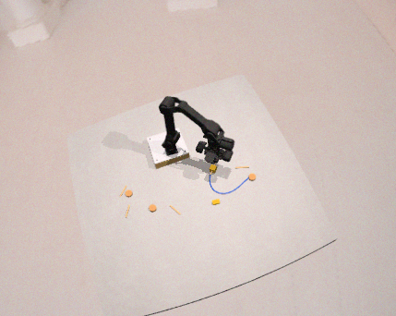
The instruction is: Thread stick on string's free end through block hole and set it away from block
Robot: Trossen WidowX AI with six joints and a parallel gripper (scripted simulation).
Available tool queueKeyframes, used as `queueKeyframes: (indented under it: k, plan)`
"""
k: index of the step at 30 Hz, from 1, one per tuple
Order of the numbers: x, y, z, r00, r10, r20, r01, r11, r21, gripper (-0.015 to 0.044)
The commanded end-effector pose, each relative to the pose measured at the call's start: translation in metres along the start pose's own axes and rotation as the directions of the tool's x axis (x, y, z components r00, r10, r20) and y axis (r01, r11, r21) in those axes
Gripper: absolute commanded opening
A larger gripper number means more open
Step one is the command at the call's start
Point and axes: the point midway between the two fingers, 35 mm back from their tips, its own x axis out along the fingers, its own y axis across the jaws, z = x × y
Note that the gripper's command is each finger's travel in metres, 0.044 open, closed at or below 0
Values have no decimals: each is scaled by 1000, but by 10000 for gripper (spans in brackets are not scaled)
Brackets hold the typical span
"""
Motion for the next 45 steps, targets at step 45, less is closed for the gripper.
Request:
queueKeyframes:
  k: [45]
  plan:
    - [56, -4, 0, 1000, -5, -1, 5, 1000, 0, 0]
